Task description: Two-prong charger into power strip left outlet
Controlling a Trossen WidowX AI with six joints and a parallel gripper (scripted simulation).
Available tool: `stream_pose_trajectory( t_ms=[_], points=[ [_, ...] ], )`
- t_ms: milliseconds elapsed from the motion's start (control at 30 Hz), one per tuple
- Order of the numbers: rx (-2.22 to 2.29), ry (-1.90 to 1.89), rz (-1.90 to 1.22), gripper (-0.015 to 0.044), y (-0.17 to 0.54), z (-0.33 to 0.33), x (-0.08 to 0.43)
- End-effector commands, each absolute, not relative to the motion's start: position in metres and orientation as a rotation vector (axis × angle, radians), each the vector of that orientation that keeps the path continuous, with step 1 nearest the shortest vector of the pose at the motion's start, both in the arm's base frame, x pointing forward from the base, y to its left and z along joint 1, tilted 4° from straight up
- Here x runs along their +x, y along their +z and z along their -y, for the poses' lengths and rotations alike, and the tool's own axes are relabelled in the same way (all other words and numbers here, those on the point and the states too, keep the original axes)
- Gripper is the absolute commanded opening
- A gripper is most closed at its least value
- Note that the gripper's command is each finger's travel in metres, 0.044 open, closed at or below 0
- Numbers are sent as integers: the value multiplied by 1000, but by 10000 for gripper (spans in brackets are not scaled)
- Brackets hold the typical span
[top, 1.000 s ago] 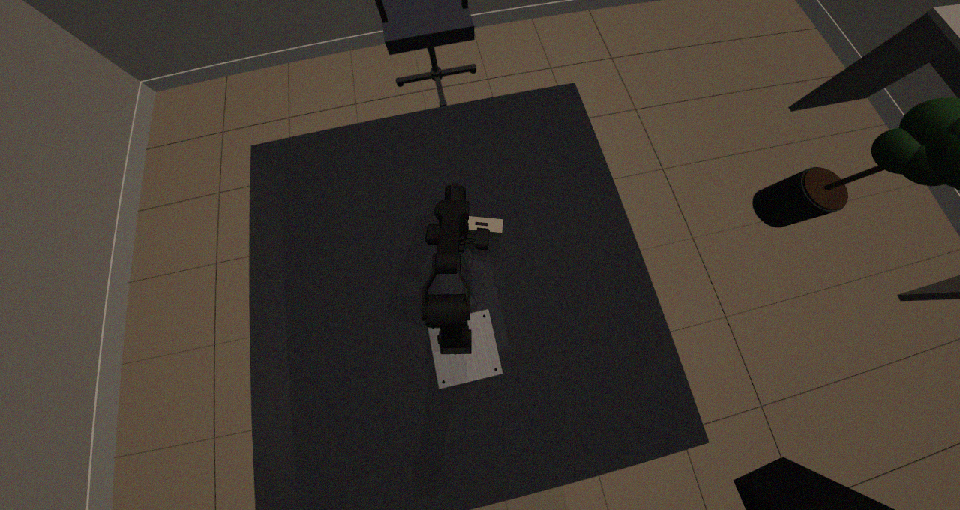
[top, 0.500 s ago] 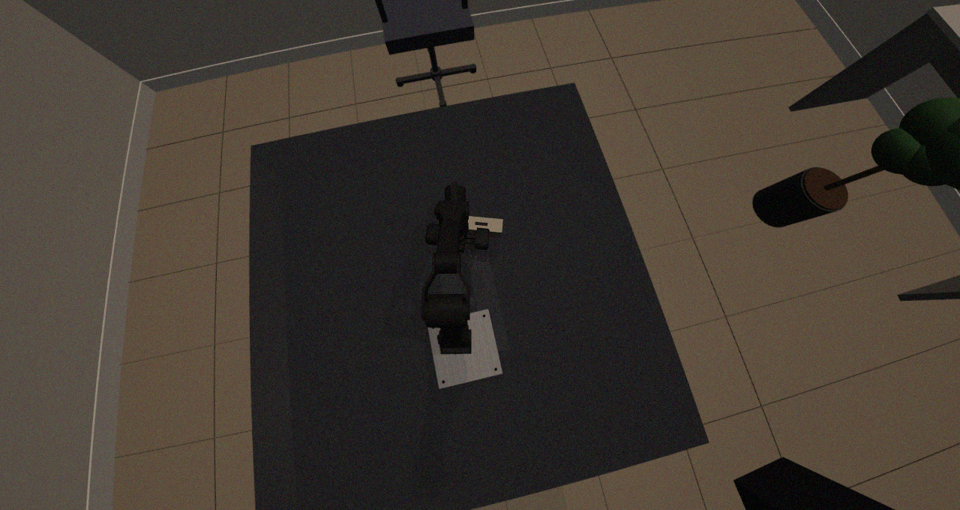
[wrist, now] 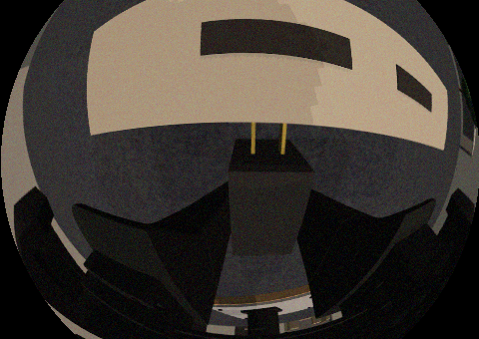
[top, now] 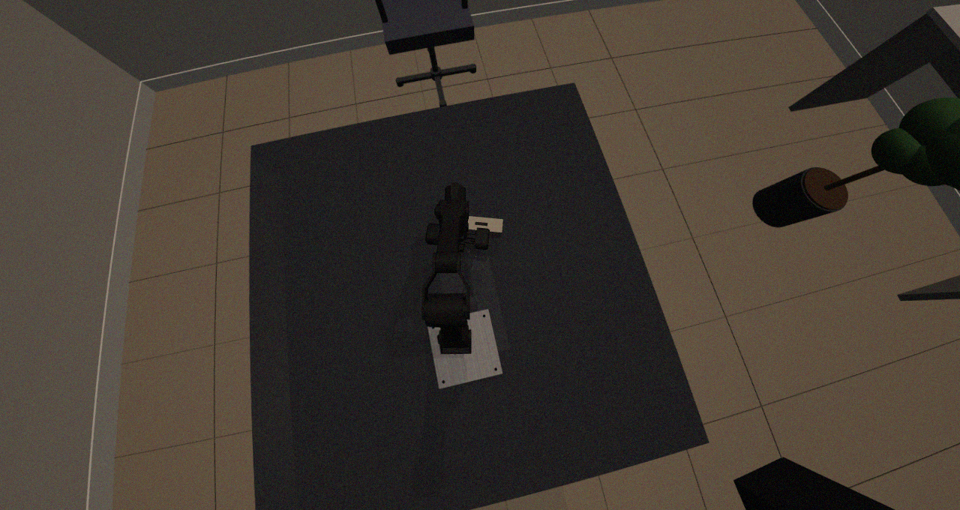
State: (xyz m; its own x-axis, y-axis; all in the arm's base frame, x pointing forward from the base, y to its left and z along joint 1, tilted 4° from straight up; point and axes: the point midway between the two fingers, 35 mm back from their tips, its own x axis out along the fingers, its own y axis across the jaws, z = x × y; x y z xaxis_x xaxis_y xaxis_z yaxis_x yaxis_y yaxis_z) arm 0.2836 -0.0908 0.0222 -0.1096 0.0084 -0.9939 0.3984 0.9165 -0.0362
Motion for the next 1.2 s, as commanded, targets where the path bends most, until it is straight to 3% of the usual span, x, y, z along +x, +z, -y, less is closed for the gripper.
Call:
stream_pose_trajectory(
  t_ms=[0, 1167],
  points=[
    [317, -340, -1653, 0, 23, 91, 285],
    [317, -340, -1652, 0, 23, 93, 289]
  ],
)
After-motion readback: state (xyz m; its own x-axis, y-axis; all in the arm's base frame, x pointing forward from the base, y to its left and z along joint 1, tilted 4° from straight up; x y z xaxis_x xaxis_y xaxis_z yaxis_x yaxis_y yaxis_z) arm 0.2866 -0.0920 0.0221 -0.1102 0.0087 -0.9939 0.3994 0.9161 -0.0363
